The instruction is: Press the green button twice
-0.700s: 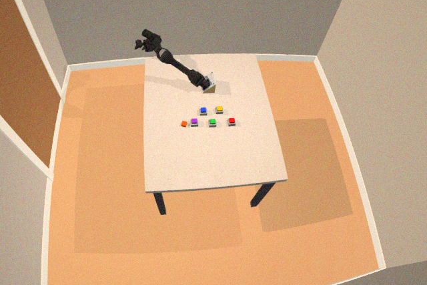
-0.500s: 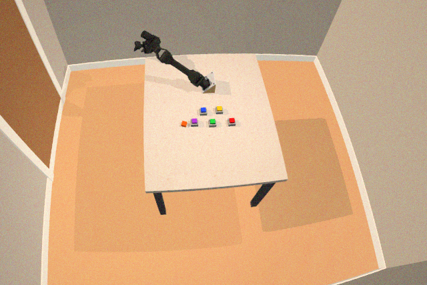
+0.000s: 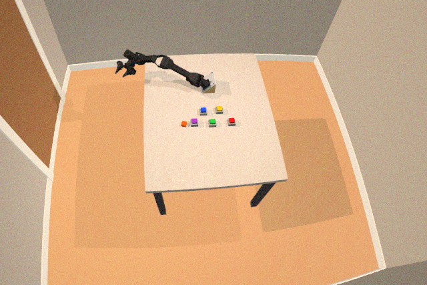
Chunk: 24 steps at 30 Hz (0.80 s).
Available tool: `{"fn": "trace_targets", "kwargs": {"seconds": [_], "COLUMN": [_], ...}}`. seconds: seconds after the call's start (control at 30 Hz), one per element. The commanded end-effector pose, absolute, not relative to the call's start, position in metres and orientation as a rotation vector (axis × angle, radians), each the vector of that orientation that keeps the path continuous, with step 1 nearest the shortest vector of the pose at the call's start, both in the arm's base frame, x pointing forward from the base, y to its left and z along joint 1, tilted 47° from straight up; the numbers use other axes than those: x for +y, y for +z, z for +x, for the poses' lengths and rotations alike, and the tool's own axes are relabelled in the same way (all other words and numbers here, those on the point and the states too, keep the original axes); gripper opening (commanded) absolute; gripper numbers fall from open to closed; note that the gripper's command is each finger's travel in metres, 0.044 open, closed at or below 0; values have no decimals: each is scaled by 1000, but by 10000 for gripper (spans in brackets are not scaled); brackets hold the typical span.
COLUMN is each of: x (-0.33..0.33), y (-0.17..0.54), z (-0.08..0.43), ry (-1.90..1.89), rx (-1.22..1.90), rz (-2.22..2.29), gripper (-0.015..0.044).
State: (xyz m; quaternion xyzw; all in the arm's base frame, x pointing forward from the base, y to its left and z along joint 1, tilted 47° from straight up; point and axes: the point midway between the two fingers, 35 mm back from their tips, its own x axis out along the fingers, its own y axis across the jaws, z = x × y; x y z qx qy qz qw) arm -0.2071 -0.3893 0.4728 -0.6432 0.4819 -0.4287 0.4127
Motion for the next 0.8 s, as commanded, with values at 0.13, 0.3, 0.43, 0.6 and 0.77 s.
{"fn": "trace_targets", "kwargs": {"seconds": [0.13,0.3,0.43,0.6,0.77], "x": [-399,-404,-403,-411,-404], "y": [501,493,491,463,433], "z": [-95,-13,23,91,161], "ry": [-1035,-941,-957,-855,-734], "rx": [1032,829,739,601,511], "rz": [-1642,-1549,-1468,-1253,-1040], "gripper": [400,400,400,400,400]}}
